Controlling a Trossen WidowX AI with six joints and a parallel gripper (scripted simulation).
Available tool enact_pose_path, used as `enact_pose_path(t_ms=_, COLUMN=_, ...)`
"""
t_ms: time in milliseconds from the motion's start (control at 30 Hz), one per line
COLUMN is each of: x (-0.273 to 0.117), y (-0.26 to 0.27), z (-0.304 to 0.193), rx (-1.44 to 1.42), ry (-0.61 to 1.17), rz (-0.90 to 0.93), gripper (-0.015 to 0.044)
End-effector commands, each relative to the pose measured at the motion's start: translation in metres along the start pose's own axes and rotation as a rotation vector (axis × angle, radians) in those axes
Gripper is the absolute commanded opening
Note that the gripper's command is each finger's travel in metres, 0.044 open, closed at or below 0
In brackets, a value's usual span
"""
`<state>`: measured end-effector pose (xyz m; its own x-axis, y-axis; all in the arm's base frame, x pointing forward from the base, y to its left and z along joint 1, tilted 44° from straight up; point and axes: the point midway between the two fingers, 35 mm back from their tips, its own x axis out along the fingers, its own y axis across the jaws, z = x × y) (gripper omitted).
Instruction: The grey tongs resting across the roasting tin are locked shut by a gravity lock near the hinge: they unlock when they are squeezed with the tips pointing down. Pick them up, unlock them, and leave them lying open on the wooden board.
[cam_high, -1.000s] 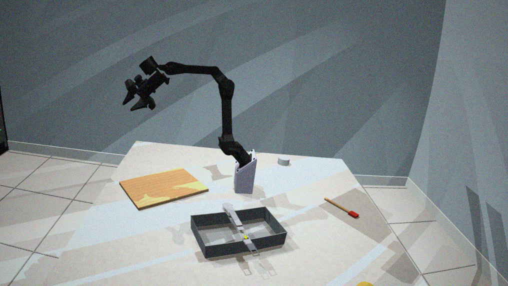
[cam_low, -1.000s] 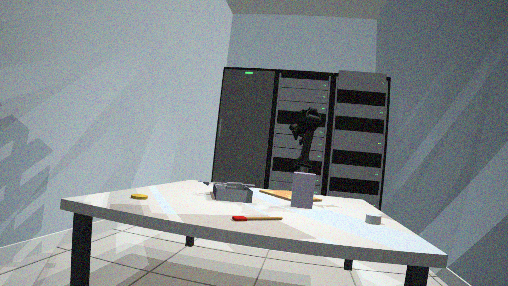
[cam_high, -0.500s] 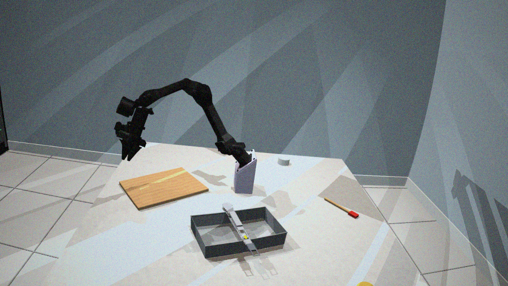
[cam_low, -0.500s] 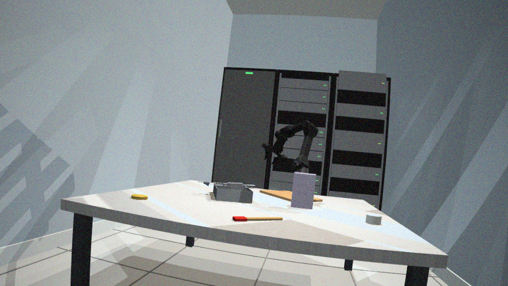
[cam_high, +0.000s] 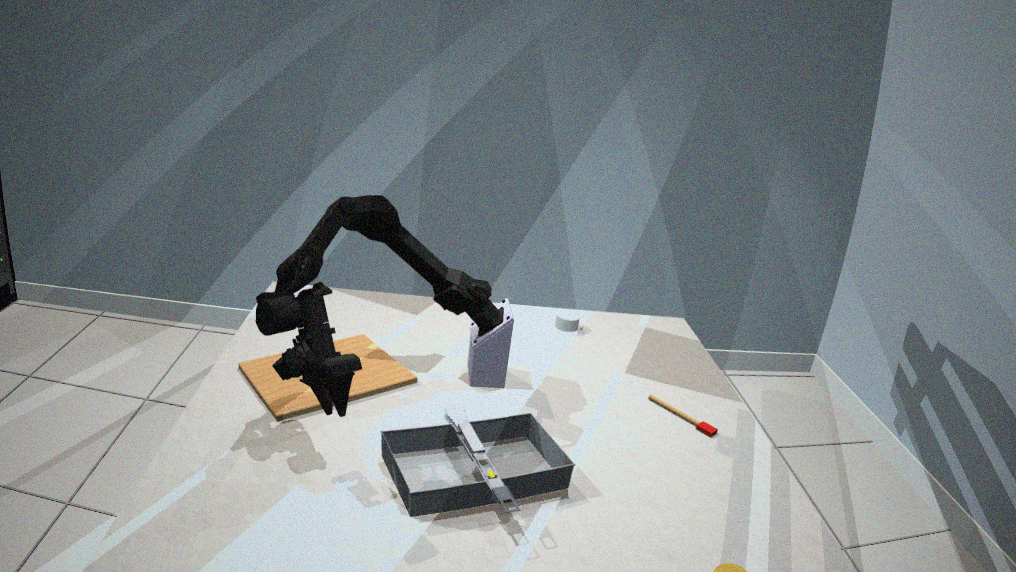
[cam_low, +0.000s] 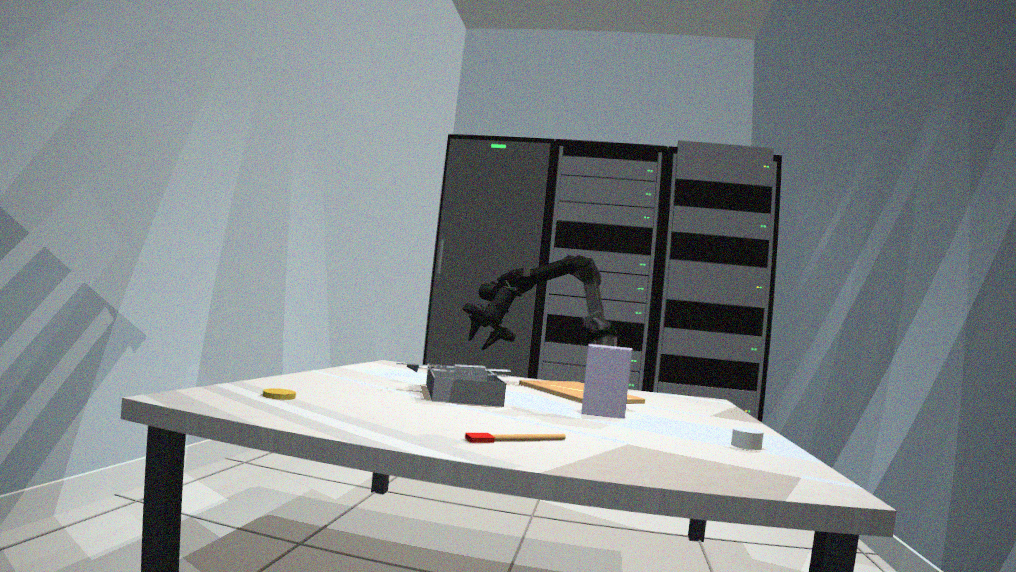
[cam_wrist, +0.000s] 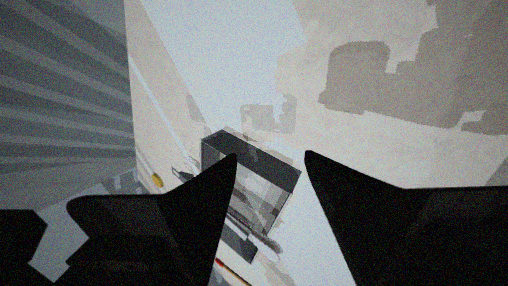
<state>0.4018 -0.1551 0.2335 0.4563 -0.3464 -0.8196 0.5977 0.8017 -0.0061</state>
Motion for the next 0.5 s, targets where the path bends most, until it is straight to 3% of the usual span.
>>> enact_pose_path(t_ms=0, x=0.032, y=0.043, z=-0.029, rx=-0.213, ry=0.120, rz=0.008, gripper=0.0260)
enact_pose_path(t_ms=300, x=0.100, y=0.138, z=-0.141, rx=-0.788, ry=0.437, rz=0.031, gripper=0.0260)
enact_pose_path(t_ms=467, x=0.104, y=0.143, z=-0.151, rx=-0.831, ry=0.459, rz=0.032, gripper=0.0260)
